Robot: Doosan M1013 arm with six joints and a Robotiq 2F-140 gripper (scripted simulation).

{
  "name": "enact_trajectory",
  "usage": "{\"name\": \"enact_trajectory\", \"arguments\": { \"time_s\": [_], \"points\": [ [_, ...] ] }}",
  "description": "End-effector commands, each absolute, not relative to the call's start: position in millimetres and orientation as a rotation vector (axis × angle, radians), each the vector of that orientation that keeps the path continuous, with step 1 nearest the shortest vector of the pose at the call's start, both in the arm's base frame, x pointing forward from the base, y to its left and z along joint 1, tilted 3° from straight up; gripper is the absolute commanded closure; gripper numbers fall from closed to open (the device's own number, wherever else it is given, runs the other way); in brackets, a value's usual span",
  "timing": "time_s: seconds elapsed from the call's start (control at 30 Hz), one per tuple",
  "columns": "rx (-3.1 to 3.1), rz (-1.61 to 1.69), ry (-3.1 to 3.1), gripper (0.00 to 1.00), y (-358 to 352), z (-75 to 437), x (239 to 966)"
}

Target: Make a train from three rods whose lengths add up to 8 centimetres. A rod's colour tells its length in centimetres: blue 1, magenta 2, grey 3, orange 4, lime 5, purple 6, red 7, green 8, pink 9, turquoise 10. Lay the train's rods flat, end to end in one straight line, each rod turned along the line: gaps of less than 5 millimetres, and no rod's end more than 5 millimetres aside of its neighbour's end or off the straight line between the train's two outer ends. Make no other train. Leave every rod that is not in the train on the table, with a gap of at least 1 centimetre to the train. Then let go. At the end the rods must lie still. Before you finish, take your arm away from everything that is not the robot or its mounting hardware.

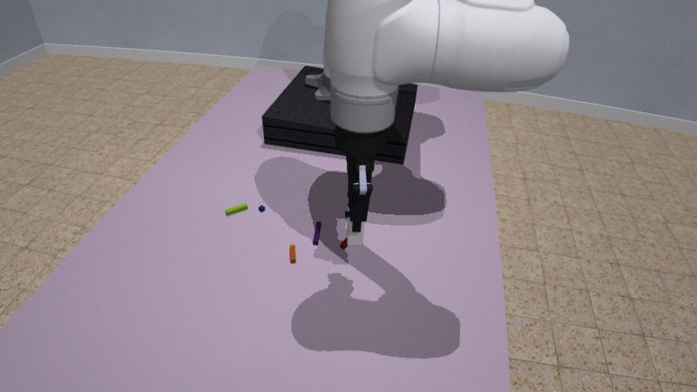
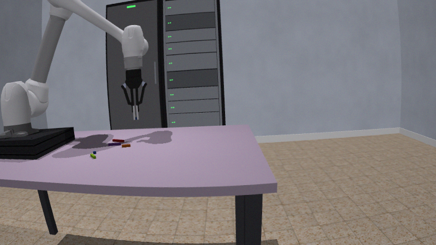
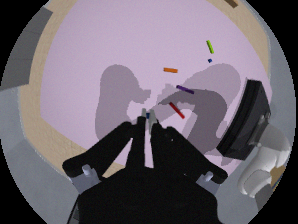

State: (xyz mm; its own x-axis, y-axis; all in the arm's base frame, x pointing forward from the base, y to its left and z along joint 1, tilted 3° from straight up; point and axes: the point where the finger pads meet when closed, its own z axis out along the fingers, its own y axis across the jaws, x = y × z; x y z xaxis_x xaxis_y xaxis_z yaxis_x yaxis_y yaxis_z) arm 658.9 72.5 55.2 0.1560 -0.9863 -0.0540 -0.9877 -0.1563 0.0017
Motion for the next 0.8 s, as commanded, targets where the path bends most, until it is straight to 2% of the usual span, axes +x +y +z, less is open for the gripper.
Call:
{"name": "enact_trajectory", "arguments": {
  "time_s": [0.0, 0.27, 0.33, 0.7, 0.77],
  "points": [
    [-2.362, 0.066, 2.018, 0.97, 72, 56, 659],
    [-2.350, 0.066, 2.033, 0.97, 65, 56, 658],
    [-2.286, 0.067, 2.107, 0.97, 28, 54, 654],
    [-2.076, 0.071, 2.320, 0.97, -80, 49, 629],
    [-2.076, 0.071, 2.320, 0.97, -80, 49, 629]
  ]
}}
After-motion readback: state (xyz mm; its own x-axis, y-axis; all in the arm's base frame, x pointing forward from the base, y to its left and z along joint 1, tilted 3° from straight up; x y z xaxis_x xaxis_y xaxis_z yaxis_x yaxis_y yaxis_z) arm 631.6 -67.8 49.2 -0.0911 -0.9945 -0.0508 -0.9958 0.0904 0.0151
